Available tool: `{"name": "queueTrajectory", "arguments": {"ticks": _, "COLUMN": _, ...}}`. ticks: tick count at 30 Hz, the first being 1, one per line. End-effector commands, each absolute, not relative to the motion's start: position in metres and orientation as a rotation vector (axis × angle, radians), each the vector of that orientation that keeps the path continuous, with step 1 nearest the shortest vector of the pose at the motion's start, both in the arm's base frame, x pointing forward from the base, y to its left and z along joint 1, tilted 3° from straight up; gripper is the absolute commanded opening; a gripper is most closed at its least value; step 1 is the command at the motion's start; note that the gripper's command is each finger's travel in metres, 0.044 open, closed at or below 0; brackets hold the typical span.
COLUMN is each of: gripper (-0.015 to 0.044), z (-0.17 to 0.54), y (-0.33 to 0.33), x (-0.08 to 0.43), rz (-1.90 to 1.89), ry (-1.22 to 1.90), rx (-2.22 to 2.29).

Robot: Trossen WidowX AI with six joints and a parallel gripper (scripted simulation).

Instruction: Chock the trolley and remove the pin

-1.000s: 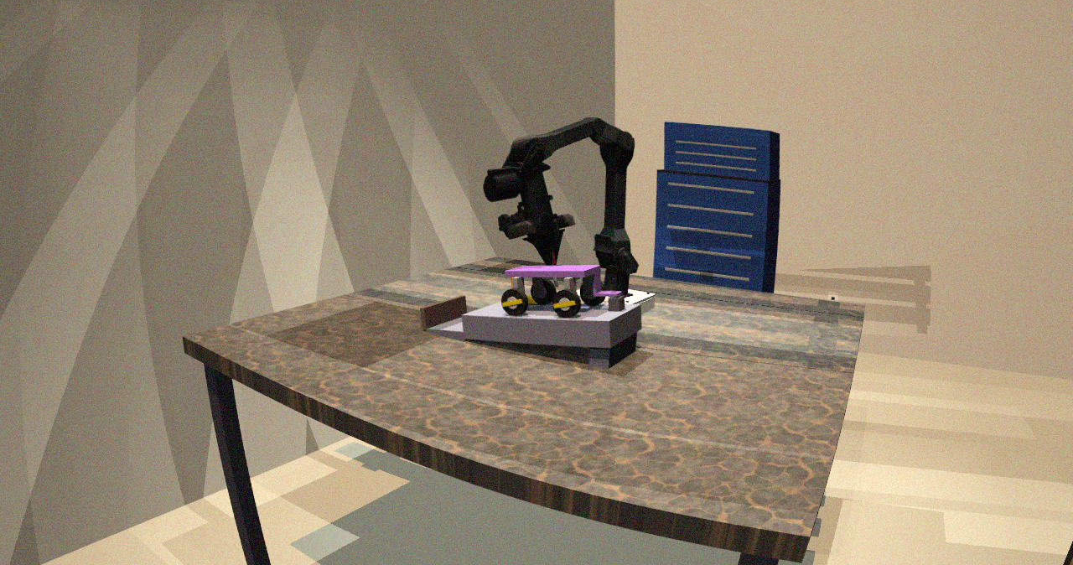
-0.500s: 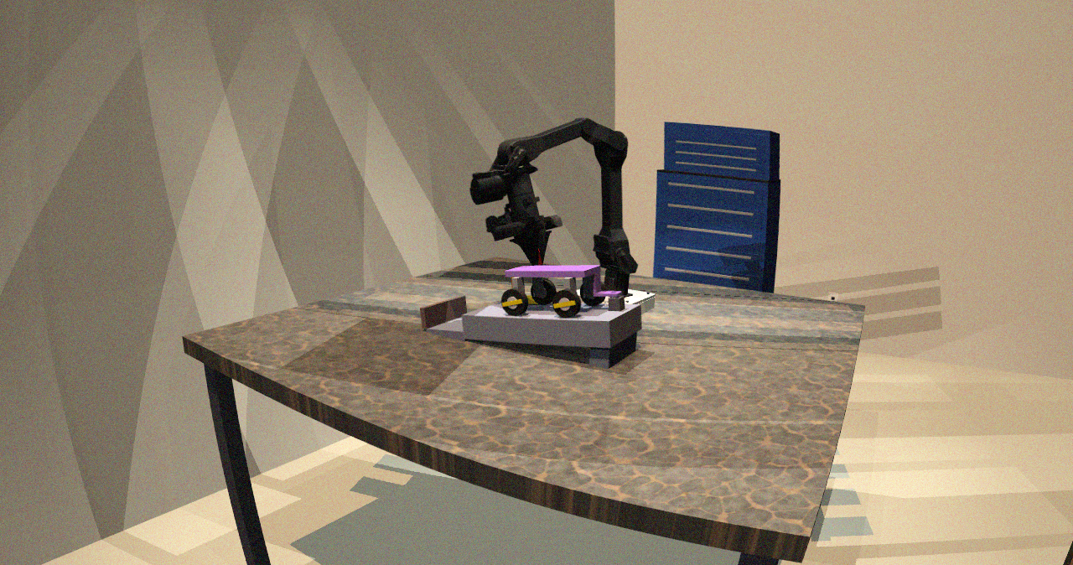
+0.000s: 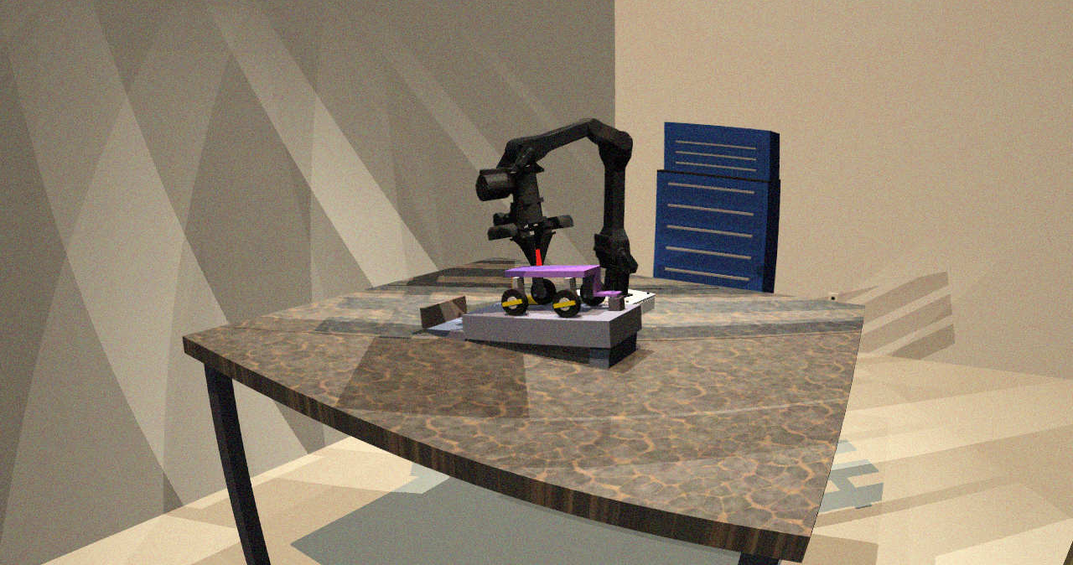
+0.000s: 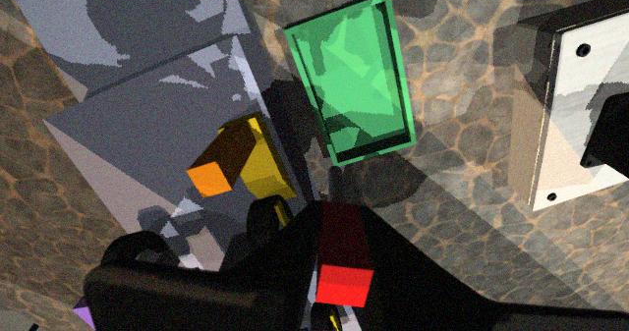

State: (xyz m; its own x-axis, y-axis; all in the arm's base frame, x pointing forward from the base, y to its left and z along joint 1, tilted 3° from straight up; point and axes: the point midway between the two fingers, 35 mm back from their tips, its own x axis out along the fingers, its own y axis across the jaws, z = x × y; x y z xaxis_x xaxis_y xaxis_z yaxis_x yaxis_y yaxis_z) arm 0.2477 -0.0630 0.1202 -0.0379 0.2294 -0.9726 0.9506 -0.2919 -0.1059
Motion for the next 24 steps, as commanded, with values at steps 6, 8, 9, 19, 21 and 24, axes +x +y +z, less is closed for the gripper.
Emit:
{"name": "queueTrajectory", "arguments": {"ticks": 6, "gripper": 0.0000, "z": 0.1213, "y": -0.0615, "x": 0.2472, "rz": -1.625, "ry": 1.038, "rx": 1.732}}
{"name": "queueTrajectory", "arguments": {"ticks": 8, "gripper": 0.0000, "z": 0.1213, "y": -0.0610, "x": 0.2471, "rz": -1.674, "ry": 0.986, "rx": 1.764}}
{"name": "queueTrajectory", "arguments": {"ticks": 9, "gripper": 0.0000, "z": 0.1213, "y": -0.0608, "x": 0.2471, "rz": -1.699, "ry": 0.960, "rx": 1.779}}
{"name": "queueTrajectory", "arguments": {"ticks": 19, "gripper": 0.0000, "z": 0.1216, "y": -0.0588, "x": 0.2472, "rz": -1.926, "ry": 0.668, "rx": 1.930}}
{"name": "queueTrajectory", "arguments": {"ticks": 21, "gripper": 0.0000, "z": 0.1217, "y": -0.0584, "x": 0.2473, "rz": -1.967, "ry": 0.603, "rx": 1.959}}
{"name": "queueTrajectory", "arguments": {"ticks": 24, "gripper": 0.0000, "z": 0.1219, "y": -0.0578, "x": 0.2474, "rz": -2.024, "ry": 0.503, "rx": 2.003}}
